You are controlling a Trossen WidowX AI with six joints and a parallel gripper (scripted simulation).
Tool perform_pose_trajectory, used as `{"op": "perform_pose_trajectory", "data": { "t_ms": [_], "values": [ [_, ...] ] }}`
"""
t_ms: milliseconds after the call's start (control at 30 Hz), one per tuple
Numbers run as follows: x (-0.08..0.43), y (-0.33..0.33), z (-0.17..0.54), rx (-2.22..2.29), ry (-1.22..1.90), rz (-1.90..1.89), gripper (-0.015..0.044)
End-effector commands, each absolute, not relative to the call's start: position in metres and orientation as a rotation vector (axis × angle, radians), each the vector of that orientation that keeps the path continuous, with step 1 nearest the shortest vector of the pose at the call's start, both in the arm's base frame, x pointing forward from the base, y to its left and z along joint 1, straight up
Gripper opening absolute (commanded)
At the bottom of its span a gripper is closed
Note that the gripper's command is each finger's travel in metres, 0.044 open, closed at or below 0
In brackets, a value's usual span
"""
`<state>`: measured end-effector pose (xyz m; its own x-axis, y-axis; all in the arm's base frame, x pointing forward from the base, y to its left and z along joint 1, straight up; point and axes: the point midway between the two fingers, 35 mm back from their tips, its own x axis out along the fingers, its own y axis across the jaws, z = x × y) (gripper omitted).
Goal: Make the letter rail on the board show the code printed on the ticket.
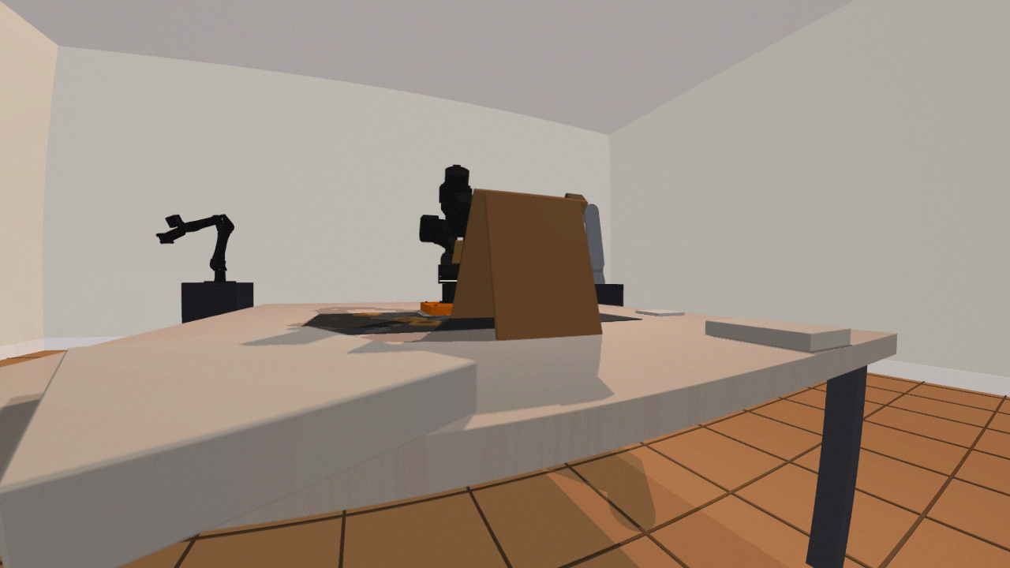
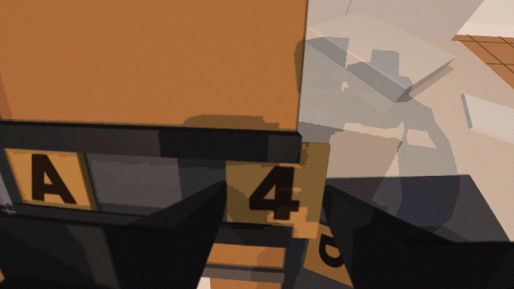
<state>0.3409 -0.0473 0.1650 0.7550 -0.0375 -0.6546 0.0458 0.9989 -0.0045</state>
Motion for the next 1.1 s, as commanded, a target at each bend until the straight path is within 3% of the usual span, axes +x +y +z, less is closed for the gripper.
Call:
{"op": "perform_pose_trajectory", "data": {
  "t_ms": [0,1067],
  "values": [
    [0.341,-0.046,0.165,0.015,0.711,-0.05,0.0],
    [0.342,-0.031,0.165,0.016,0.711,-0.05,0.0]
  ]
}}
